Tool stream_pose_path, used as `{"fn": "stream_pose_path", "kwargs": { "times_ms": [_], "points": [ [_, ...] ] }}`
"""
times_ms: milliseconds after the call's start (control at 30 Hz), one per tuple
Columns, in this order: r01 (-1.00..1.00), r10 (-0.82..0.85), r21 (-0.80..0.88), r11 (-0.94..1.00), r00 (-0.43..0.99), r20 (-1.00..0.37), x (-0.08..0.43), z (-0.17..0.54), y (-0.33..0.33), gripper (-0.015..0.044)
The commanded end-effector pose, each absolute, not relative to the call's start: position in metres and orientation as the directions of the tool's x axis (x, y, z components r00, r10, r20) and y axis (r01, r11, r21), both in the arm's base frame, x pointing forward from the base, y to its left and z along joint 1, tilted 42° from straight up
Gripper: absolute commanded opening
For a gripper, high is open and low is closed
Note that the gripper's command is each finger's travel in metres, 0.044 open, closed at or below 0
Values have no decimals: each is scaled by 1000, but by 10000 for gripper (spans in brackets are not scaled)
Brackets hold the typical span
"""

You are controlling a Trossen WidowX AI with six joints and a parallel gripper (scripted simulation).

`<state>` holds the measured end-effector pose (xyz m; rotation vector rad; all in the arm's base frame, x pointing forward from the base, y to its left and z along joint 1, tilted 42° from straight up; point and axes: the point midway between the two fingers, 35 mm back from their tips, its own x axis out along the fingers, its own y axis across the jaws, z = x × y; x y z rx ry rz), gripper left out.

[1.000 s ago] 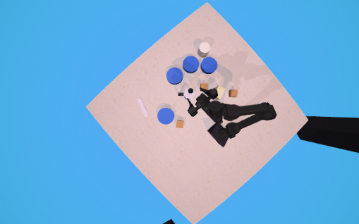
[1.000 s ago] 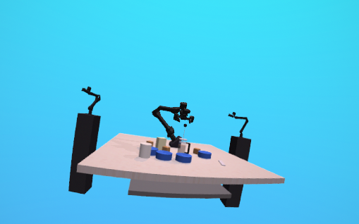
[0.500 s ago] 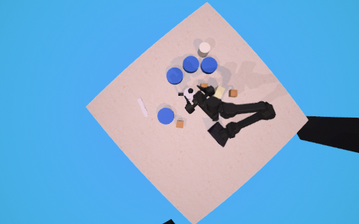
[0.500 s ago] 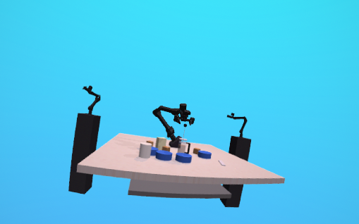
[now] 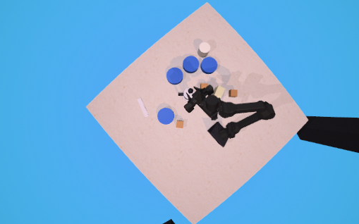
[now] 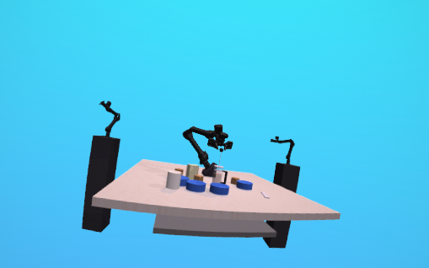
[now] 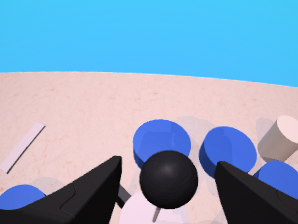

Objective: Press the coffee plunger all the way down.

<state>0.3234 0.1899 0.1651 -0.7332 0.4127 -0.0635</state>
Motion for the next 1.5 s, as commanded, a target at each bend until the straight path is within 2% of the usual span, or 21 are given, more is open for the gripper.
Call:
{"fn": "stream_pose_path", "kwargs": {
  "times_ms": [0, 33, 1467],
  "points": [
    [-90, -196, -663, 743, 918, -345, 324, 165, 190, 151],
    [-90, -196, -663, 743, 918, -345, 324, 165, 190, 126],
    [-92, -197, -662, 744, 917, -348, 336, 124, 161, 126]
  ]
}}
